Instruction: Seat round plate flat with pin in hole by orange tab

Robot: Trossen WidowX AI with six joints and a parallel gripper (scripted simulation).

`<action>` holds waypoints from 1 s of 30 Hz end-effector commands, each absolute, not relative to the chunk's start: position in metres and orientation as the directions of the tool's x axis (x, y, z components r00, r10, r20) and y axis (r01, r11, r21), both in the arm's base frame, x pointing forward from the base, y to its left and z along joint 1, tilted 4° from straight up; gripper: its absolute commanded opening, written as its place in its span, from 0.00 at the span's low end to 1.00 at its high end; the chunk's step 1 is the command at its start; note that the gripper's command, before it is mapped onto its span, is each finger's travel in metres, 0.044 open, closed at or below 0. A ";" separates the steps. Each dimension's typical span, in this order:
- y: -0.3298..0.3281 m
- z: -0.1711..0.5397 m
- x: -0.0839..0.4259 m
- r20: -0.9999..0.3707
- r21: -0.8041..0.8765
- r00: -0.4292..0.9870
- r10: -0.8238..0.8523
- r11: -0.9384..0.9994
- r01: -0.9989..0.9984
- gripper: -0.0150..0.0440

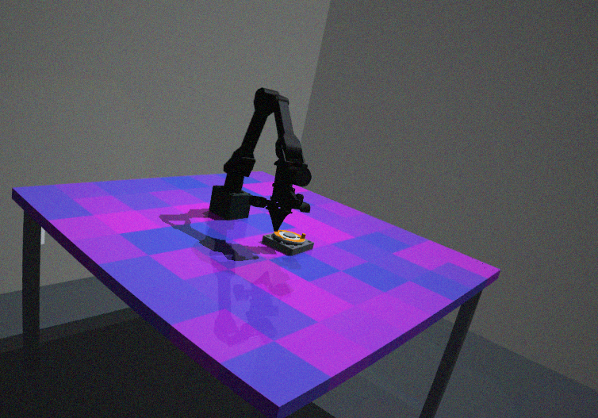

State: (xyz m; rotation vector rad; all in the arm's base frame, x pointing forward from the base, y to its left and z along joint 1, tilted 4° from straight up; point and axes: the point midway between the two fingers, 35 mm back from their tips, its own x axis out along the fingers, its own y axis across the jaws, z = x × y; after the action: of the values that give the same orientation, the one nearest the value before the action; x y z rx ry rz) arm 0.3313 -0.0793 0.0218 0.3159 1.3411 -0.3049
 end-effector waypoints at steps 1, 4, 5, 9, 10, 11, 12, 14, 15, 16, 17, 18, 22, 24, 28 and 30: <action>-0.031 0.032 0.338 -0.986 0.059 0.165 0.020 0.971 0.233 0.25; 0.007 0.039 0.336 -0.991 0.064 0.123 0.050 0.992 0.108 0.25; 0.024 0.042 0.334 -0.993 0.067 0.103 0.061 0.996 0.052 0.25; 0.062 0.051 0.324 -0.995 0.074 0.054 0.079 0.994 -0.079 0.25; 0.063 0.051 0.323 -0.996 0.075 0.052 0.079 0.994 -0.083 0.25; 0.063 0.051 0.323 -0.996 0.075 0.052 0.079 0.994 -0.083 0.25; 0.063 0.051 0.323 -0.996 0.075 0.052 0.079 0.994 -0.083 0.25; 0.063 0.046 0.324 -0.996 0.075 0.052 0.079 0.994 -0.083 0.25; 0.064 0.042 0.324 -0.996 0.075 0.052 0.079 0.994 -0.083 0.25; 0.064 0.035 0.325 -0.995 0.075 0.052 0.079 0.994 -0.083 0.25; 0.065 0.028 0.325 -0.995 0.075 0.052 0.079 0.994 -0.083 0.25; 0.066 0.021 0.325 -0.995 0.075 0.052 0.079 0.994 -0.083 0.25; 0.067 0.003 0.325 -0.996 0.075 0.051 0.080 0.994 -0.083 0.25; 0.067 0.003 0.325 -0.996 0.075 0.051 0.080 0.994 -0.083 0.25; 0.067 0.003 0.327 -0.995 0.075 0.052 0.079 0.994 -0.083 0.25; 0.066 0.003 0.329 -0.995 0.075 0.052 0.079 0.994 -0.083 0.25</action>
State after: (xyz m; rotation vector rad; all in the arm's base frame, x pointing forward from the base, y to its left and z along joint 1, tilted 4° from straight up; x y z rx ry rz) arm 0.3252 0.0657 0.0026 -0.0089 1.5187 0.1219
